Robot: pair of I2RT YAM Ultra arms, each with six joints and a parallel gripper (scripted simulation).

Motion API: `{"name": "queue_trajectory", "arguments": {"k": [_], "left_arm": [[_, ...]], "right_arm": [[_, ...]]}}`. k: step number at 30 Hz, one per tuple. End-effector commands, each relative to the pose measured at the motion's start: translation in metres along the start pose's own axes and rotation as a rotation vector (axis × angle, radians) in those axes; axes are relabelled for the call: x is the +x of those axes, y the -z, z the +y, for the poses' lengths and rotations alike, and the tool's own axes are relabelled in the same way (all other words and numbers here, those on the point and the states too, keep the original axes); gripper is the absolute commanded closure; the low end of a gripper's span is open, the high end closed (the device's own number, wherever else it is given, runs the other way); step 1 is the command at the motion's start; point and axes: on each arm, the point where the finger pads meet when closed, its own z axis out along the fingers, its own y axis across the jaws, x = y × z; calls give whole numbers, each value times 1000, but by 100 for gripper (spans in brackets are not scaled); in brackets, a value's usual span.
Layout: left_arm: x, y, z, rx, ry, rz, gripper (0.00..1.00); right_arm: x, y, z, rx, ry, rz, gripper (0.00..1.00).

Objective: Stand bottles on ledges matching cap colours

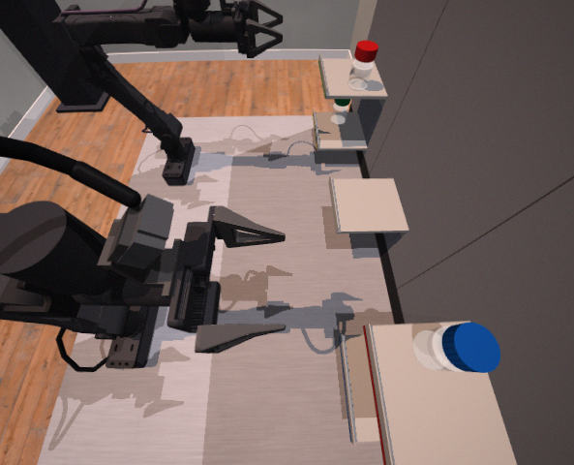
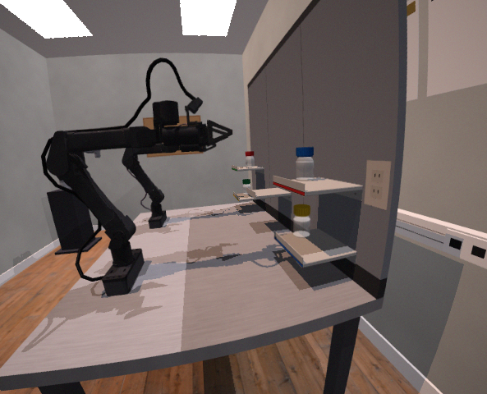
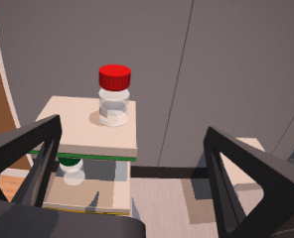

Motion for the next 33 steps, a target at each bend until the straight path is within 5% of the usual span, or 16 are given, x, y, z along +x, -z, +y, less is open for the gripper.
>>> {"name": "queue_trajectory", "arguments": {"k": [1,21,33], "left_arm": [[-5,1,0,0,0,-12,0],[4,-2,2,5,-33,37,0],[-22,-22,32,-61,-123,91,0]], "right_arm": [[-5,1,0,0,0,-13,0],[-19,-3,-1,-15,-20,-65,0],[-27,-42,-64,105,-63,-109,0]]}}
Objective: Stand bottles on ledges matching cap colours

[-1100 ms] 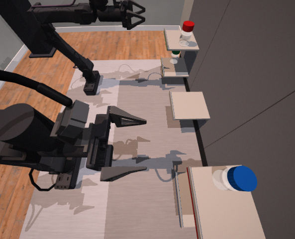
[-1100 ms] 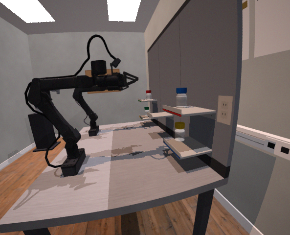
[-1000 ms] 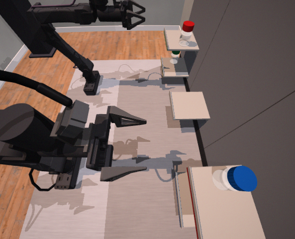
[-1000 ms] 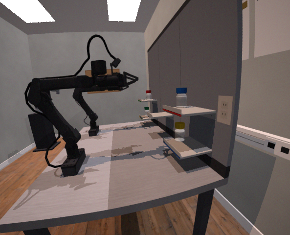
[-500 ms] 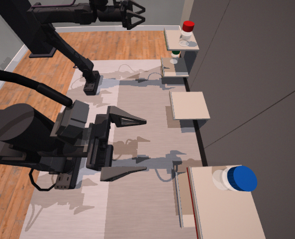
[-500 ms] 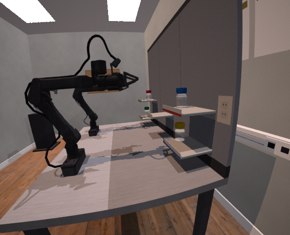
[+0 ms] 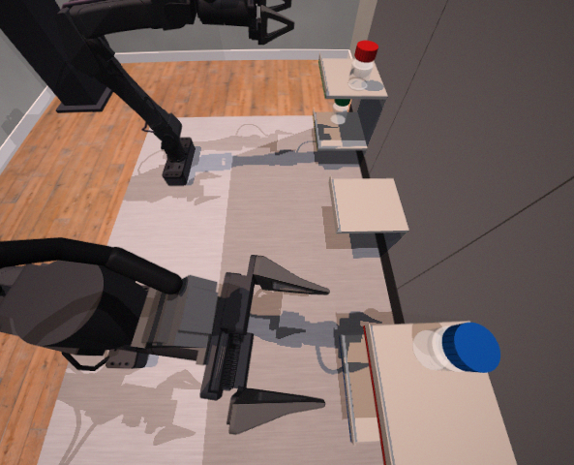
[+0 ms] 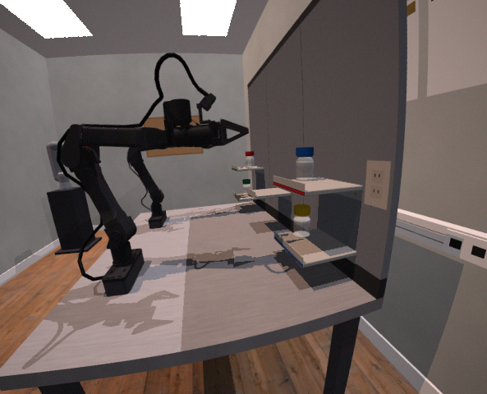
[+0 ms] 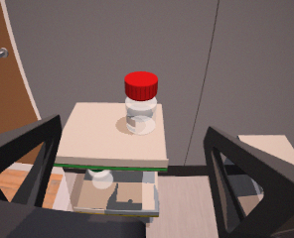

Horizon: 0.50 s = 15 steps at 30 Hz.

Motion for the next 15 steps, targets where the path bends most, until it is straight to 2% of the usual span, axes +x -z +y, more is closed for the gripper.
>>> {"name": "queue_trajectory", "arguments": {"k": [1,8,15], "left_arm": [[-4,0,5,-1,-28,23,0],[-15,0,8,-10,-21,-4,0],[-11,0,7,-12,-21,2,0]], "right_arm": [[-28,-4,-1,-11,-14,-72,0],[-23,-8,-5,0,-7,-53,0],[-23,-8,-5,0,-7,-53,0]]}}
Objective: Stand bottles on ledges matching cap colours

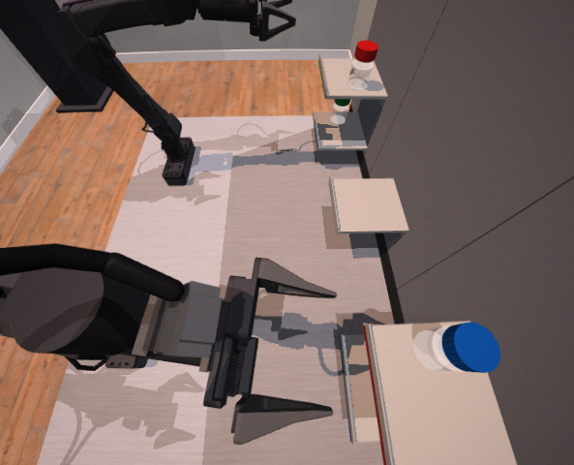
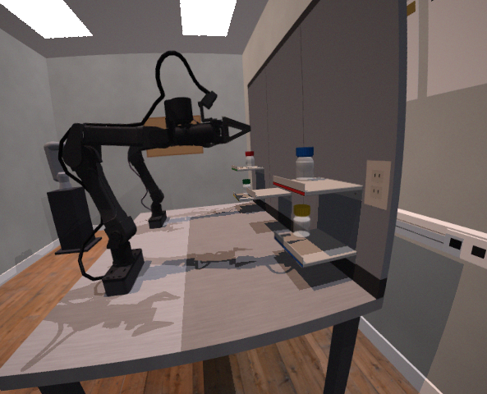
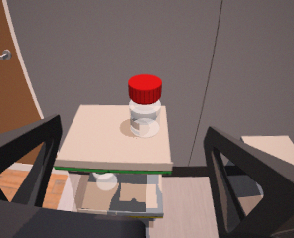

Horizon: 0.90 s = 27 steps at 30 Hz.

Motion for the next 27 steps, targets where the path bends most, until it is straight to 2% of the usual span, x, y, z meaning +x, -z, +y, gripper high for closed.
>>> {"name": "queue_trajectory", "arguments": {"k": [1,7,11,13,18,20,27], "left_arm": [[-5,3,3,-4,-7,-4,0],[-6,3,1,5,-14,-9,0],[-12,4,5,3,-17,-66,0],[-7,4,9,2,-21,-103,0],[43,-2,26,-22,-29,-123,0],[43,-2,26,-22,-29,-123,0],[128,-13,51,-59,-24,-72,0]], "right_arm": [[-17,-2,-1,-4,-2,-38,0],[-26,1,-1,-5,-4,-96,0],[-11,3,0,-8,0,-149,0],[14,1,-2,-6,0,-151,0],[74,4,-4,-2,-2,-141,0],[74,4,-4,-2,-2,-141,0],[140,6,-6,-3,-4,-96,0]]}}
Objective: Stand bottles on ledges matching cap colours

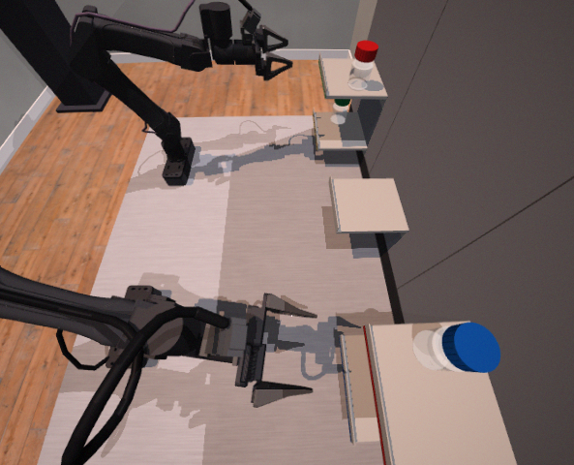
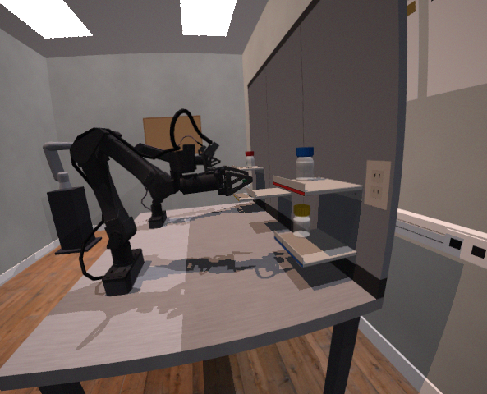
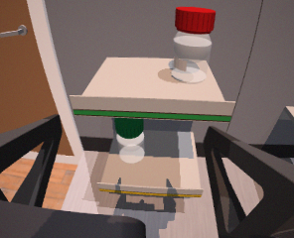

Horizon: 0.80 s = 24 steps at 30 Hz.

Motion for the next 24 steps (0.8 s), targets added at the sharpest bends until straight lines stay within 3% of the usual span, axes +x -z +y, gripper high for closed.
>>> {"name": "queue_trajectory", "arguments": {"k": [1,6,14,24], "left_arm": [[15,-5,9,1,-13,-66,0],[53,-8,19,-15,-6,-30,0],[79,-9,22,-21,7,23,0],[75,-9,23,-23,5,15,0]], "right_arm": [[9,0,2,-1,-3,-67,0],[36,1,1,-28,-7,-26,0],[47,1,-4,-11,-7,5,0],[47,1,-4,-11,-7,5,0]]}}
